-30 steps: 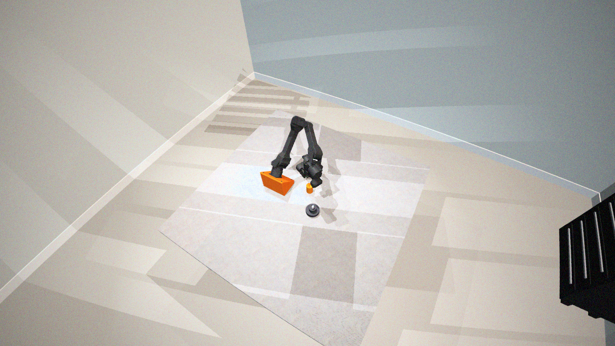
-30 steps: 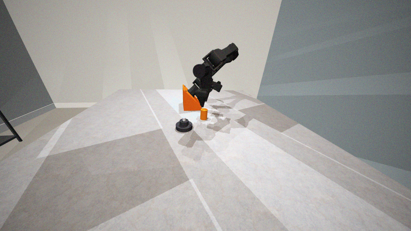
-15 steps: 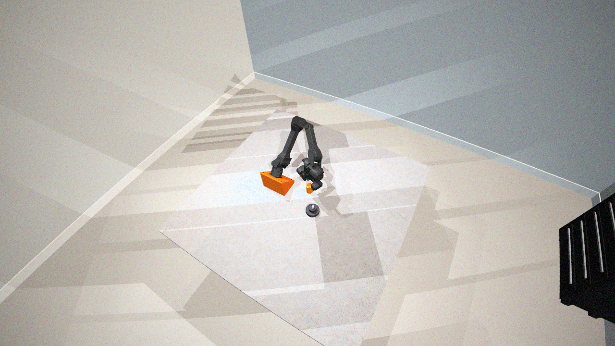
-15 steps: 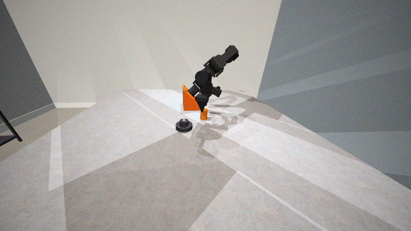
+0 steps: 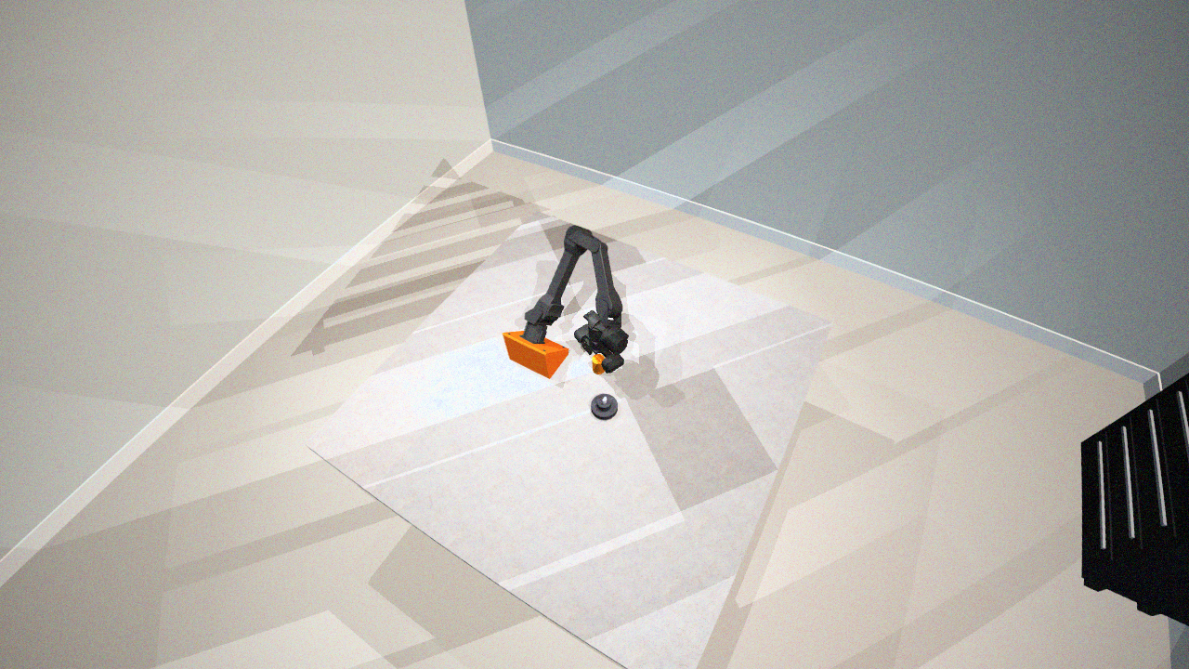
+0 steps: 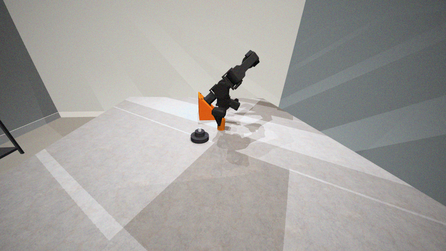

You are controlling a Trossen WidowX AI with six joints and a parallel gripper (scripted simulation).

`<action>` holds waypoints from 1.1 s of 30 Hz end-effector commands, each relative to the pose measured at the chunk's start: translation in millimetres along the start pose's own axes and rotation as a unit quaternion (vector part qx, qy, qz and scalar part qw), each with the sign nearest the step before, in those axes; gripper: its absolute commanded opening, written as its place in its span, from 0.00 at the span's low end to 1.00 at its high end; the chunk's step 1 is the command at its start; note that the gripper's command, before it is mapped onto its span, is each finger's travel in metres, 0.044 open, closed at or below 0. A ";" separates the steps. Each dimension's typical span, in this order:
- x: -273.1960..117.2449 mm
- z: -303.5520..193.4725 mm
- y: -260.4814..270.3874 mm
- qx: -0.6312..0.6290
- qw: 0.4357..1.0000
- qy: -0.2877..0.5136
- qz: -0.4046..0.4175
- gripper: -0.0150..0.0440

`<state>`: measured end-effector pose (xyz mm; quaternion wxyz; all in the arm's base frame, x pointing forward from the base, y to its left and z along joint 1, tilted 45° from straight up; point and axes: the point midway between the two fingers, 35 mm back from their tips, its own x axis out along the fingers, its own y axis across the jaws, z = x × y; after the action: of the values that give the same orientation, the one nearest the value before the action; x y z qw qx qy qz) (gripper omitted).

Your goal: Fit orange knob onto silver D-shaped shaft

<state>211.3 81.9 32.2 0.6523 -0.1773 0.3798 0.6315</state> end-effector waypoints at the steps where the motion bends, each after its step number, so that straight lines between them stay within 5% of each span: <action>1: 8.6 -0.2 2.0 0.004 1.000 -0.002 0.004 1.00; 19: 34.3 0.8 5.3 0.003 1.000 -0.004 0.006 1.00; 29: 34.3 0.8 5.3 0.003 1.000 -0.004 0.006 0.56; 33: 34.3 0.8 5.3 0.003 1.000 -0.004 0.006 0.51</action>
<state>203.8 106.3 9.5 0.6504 -0.1729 0.3795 0.6349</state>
